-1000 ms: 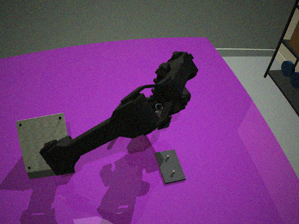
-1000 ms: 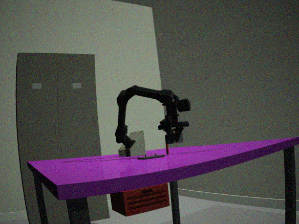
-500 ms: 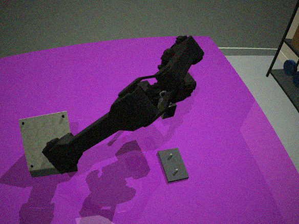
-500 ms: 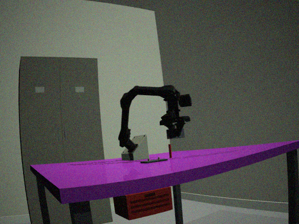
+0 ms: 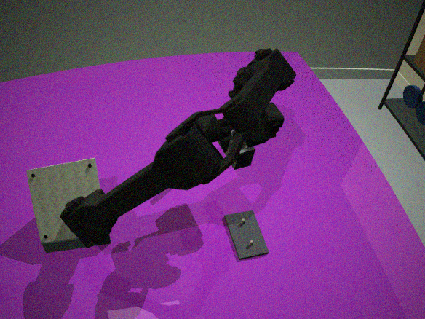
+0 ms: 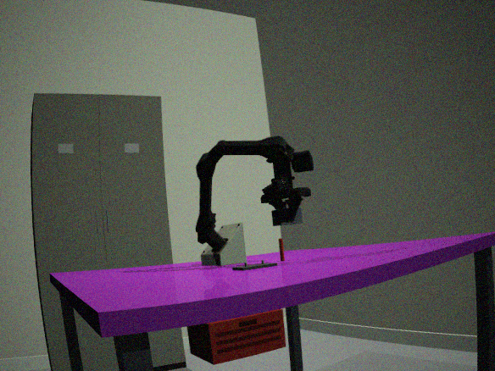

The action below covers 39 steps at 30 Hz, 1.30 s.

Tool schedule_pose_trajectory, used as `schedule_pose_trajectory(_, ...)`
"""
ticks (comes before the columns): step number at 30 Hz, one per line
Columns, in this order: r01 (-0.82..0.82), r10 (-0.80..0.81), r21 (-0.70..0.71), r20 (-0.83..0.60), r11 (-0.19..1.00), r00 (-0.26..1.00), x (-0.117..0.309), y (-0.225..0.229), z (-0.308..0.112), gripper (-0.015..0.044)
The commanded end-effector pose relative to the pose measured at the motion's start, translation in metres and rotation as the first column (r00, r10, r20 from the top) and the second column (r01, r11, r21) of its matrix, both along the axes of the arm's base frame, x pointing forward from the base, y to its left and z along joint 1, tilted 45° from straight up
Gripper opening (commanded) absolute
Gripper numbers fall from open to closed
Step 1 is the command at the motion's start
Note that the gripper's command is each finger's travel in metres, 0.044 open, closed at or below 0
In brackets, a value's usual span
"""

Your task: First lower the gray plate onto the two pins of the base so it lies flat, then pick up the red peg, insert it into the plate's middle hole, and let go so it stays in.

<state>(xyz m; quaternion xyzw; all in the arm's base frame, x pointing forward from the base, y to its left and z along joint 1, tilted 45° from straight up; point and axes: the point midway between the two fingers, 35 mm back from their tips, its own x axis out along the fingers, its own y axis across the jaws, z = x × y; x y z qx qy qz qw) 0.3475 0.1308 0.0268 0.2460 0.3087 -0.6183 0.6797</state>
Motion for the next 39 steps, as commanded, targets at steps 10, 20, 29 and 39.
schedule_pose_trajectory(10,0.021,-0.021,0.014,0.033,1.0,0.999,0.011,-0.039,0.016,0.0)
schedule_pose_trajectory(20,0.041,-0.042,0.017,0.054,0.999,0.998,0.015,-0.07,0.026,0.0)
schedule_pose_trajectory(29,0.06,-0.061,0.015,0.073,0.998,0.995,0.015,-0.099,0.034,0.0)
schedule_pose_trajectory(39,0.084,-0.084,0.009,0.094,0.996,0.992,0.013,-0.131,0.043,0.0)
